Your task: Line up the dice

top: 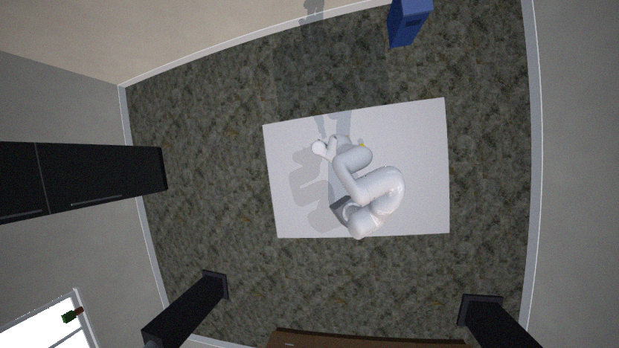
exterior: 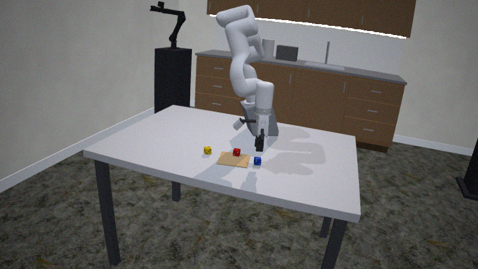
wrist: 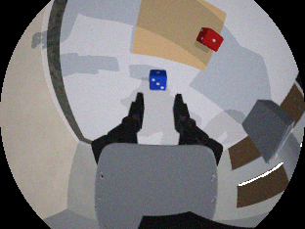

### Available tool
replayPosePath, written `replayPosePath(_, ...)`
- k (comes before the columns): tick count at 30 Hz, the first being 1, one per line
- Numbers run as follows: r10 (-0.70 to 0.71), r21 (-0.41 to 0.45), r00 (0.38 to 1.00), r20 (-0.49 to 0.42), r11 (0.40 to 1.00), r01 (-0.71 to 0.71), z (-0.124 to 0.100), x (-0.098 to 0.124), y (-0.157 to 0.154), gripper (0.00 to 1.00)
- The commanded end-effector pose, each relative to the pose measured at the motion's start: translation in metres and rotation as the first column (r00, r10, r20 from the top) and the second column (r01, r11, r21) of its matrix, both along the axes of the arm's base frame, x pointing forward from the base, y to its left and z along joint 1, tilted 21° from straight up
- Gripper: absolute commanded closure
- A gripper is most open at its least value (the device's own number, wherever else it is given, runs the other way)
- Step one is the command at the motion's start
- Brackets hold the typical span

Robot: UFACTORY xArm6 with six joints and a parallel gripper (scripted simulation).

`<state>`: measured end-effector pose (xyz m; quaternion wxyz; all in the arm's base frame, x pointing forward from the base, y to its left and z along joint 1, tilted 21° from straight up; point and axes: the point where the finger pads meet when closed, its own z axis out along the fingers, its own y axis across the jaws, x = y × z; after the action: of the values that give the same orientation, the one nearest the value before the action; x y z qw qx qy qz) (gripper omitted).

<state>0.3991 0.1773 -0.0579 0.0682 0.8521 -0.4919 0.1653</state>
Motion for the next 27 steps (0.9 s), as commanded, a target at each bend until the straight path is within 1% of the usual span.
replayPosePath(1, 0.001, 0.002, 1.000, 0.003, 1.000, -0.001, -0.004, 0.002, 0.000, 0.53)
replayPosePath(17, 0.001, 0.002, 1.000, 0.003, 1.000, -0.001, -0.026, 0.007, -0.006, 0.53)
replayPosePath(27, 0.001, 0.002, 1.000, 0.003, 1.000, -0.001, -0.033, 0.009, -0.008, 0.53)
